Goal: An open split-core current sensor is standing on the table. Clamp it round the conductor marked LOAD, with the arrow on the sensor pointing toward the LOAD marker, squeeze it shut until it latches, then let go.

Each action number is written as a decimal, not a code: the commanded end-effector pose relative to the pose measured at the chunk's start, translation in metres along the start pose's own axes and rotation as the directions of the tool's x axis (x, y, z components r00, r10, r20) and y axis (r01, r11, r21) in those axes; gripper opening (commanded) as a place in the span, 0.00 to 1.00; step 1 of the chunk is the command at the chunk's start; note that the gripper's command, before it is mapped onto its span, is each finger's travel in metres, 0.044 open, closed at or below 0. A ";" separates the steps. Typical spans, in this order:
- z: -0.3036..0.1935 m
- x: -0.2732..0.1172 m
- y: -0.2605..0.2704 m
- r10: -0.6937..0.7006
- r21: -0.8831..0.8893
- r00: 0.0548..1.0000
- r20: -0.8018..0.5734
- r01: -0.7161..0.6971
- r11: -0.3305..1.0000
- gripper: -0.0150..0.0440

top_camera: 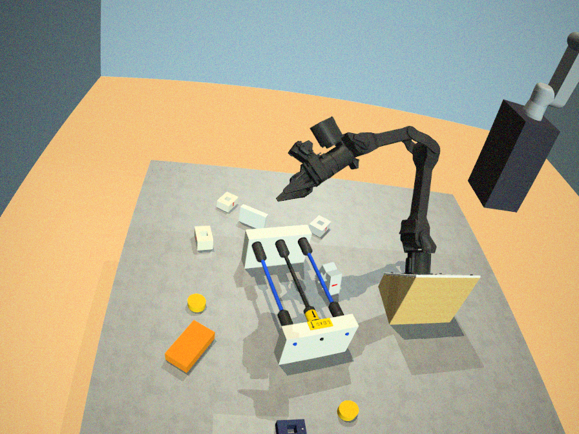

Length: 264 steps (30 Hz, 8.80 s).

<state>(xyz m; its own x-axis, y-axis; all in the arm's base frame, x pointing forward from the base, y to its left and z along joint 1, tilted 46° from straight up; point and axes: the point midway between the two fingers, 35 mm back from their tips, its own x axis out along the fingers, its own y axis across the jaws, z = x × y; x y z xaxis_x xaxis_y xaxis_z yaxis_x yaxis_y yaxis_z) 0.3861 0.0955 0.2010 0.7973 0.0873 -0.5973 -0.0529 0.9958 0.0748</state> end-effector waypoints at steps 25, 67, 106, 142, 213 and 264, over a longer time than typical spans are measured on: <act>-0.227 0.065 0.105 -0.752 -0.715 0.405 -0.519 0.277 0.642 1.00; -0.198 -0.065 -0.144 -0.763 -0.784 0.395 -0.512 0.147 0.603 1.00; -0.228 -0.042 -0.190 -0.764 -0.785 0.394 -0.510 0.149 0.601 1.00; -0.189 -0.062 -0.130 -0.749 -0.775 0.406 -0.523 0.140 0.617 0.25; -0.114 0.039 -0.087 -0.760 -0.468 0.401 -0.512 -0.872 -0.144 0.25; -0.134 0.053 -0.118 -0.760 -0.471 0.398 -0.514 -0.871 -0.138 0.25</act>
<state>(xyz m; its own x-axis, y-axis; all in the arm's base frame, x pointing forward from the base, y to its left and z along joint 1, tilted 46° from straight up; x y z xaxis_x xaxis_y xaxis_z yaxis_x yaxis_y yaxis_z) 0.3544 -0.0145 0.0529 0.0487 -0.7086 -0.7039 -0.9706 -0.1997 0.1340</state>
